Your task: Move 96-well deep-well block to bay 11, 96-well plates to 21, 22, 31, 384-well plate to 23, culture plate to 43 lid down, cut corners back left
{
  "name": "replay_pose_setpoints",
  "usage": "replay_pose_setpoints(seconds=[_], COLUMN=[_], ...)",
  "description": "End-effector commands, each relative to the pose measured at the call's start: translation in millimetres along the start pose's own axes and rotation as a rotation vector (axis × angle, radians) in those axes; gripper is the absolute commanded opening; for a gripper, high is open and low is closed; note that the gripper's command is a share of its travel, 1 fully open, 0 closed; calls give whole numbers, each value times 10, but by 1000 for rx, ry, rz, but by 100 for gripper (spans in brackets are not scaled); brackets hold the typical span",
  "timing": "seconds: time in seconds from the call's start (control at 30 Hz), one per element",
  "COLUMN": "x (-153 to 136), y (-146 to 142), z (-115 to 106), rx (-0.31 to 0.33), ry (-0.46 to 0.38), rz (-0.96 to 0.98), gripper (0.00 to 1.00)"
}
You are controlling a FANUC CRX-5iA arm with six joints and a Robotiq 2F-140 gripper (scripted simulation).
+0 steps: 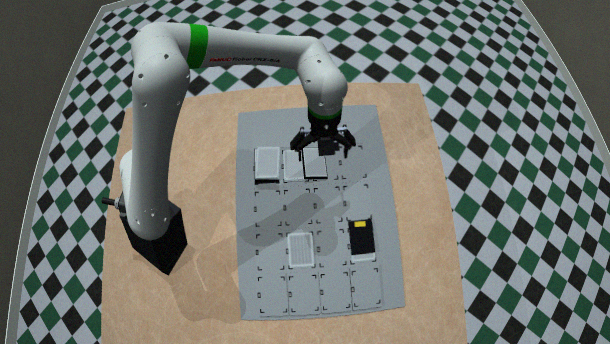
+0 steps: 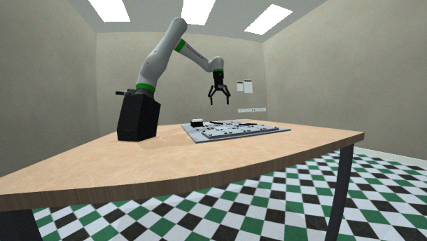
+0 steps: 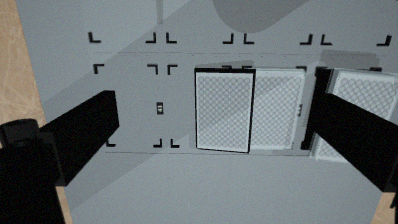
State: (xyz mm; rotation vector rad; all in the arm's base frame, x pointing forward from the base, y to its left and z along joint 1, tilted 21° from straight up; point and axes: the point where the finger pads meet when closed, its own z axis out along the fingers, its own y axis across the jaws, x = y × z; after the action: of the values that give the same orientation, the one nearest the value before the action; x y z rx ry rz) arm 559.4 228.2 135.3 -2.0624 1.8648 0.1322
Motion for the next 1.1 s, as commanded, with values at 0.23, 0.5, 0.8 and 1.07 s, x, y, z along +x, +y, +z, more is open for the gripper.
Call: replay_pose_setpoints(seconds=[0.23,0.5,0.8,1.07], x=[-1,-1,76,342], y=[-6,-6,-32,-118], z=[-9,-9,-9,-9], rx=[2,2,2,2], ry=[0,0,0,0], rz=[0,0,0,0], gripper=[100,100,100,100])
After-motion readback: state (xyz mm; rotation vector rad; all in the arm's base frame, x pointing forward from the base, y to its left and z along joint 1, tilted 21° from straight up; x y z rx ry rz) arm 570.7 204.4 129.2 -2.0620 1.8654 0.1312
